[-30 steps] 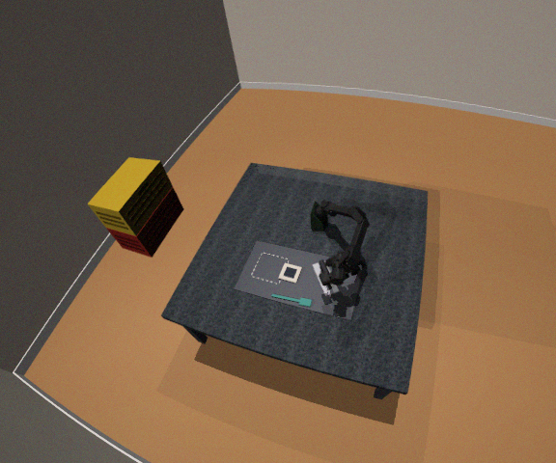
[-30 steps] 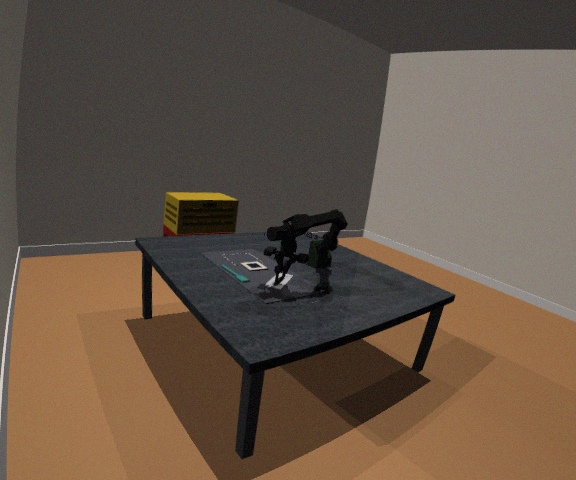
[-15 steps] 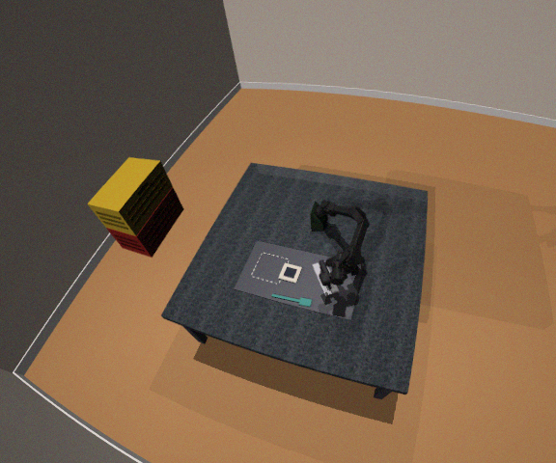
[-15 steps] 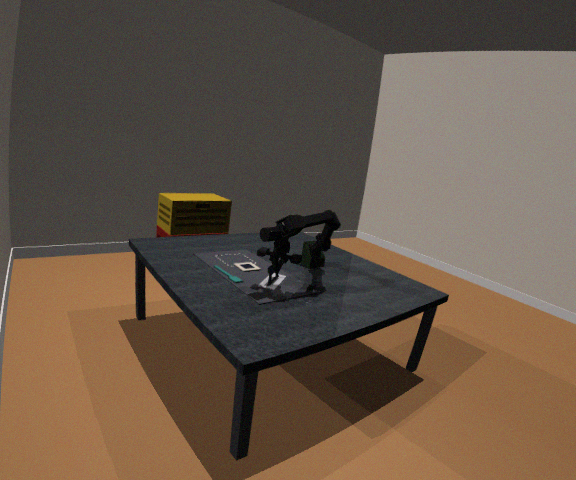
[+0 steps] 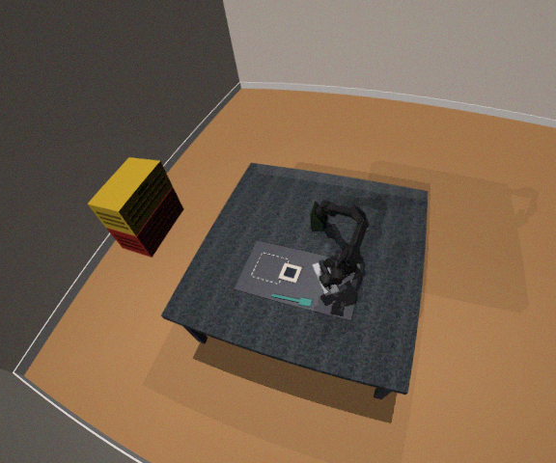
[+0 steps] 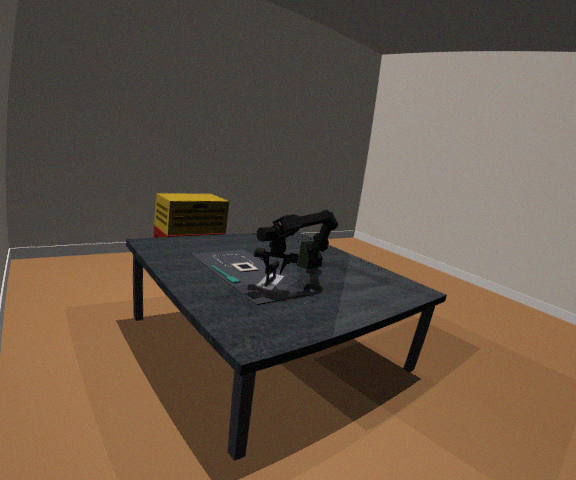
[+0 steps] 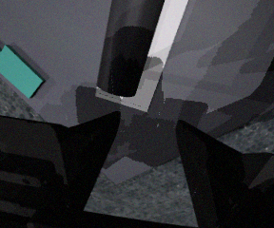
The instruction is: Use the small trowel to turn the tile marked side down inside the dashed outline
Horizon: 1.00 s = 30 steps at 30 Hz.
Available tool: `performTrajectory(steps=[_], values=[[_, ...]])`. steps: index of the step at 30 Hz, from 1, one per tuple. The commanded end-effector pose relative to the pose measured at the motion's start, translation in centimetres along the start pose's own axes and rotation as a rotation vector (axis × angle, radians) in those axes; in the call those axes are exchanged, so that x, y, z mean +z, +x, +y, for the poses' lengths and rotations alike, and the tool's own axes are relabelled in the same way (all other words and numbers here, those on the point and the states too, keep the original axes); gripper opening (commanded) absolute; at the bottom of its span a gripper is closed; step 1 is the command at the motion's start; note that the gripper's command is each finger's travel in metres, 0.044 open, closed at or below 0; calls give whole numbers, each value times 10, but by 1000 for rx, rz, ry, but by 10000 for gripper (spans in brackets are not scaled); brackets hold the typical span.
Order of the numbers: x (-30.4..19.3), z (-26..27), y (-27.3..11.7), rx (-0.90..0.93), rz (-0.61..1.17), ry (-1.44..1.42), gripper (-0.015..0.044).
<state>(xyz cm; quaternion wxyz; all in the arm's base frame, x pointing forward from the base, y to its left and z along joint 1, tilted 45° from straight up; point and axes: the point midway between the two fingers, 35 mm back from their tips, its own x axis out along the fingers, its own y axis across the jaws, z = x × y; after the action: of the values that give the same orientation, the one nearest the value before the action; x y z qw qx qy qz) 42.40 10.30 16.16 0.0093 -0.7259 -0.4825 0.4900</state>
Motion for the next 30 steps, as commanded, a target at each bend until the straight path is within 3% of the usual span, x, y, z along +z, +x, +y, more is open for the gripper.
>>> performTrajectory(steps=[1,30], values=[[4,1,-4,3,2,-128,270],[32,10,-17,6,-4,-1128,270]])
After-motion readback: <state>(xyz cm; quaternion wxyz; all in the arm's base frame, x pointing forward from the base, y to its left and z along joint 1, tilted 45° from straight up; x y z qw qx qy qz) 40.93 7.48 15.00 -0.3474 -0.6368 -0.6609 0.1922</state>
